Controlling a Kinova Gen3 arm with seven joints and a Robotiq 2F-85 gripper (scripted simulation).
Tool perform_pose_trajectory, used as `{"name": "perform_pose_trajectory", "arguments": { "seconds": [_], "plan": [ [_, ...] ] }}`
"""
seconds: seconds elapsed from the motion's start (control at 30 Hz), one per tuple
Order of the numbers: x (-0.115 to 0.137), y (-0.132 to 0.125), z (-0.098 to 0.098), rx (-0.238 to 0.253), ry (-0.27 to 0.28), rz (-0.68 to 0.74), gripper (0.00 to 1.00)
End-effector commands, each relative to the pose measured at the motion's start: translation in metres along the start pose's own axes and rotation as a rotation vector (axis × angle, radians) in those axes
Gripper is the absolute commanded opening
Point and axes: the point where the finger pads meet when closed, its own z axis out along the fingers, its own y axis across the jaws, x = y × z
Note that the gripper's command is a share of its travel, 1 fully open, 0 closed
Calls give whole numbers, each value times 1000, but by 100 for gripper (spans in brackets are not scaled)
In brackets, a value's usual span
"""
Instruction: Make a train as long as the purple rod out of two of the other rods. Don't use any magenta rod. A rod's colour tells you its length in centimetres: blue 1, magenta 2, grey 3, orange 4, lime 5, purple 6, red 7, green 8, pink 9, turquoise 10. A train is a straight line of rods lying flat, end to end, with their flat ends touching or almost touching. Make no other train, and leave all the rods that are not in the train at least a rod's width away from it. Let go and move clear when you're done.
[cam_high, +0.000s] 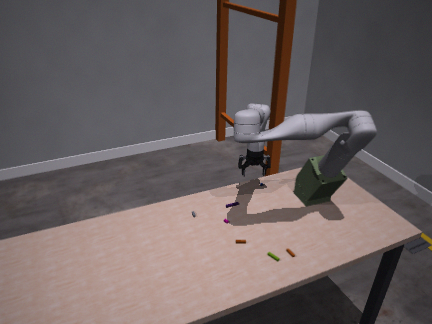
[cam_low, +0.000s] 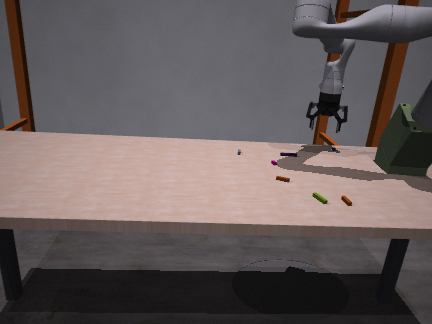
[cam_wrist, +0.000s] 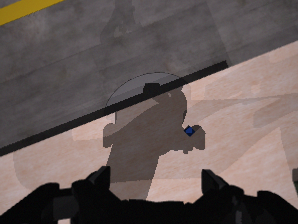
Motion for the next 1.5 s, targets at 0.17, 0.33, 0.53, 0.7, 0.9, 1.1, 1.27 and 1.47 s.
{"name": "perform_pose_trajectory", "arguments": {
  "seconds": [0.17,0.33,0.53,0.7,0.9,1.1,1.27,1.47],
  "plan": [
    [12,13,-2,6,-1,-172,100],
    [18,21,-2,6,-1,-308,100],
    [24,29,-2,5,-2,-454,100],
    [27,32,-2,6,-2,-519,100],
    [31,39,-2,6,-3,-628,100],
    [34,43,-2,6,-4,-709,100],
    [36,45,-2,6,-4,-739,100],
    [37,47,-2,7,-4,-779,100]
  ]
}}
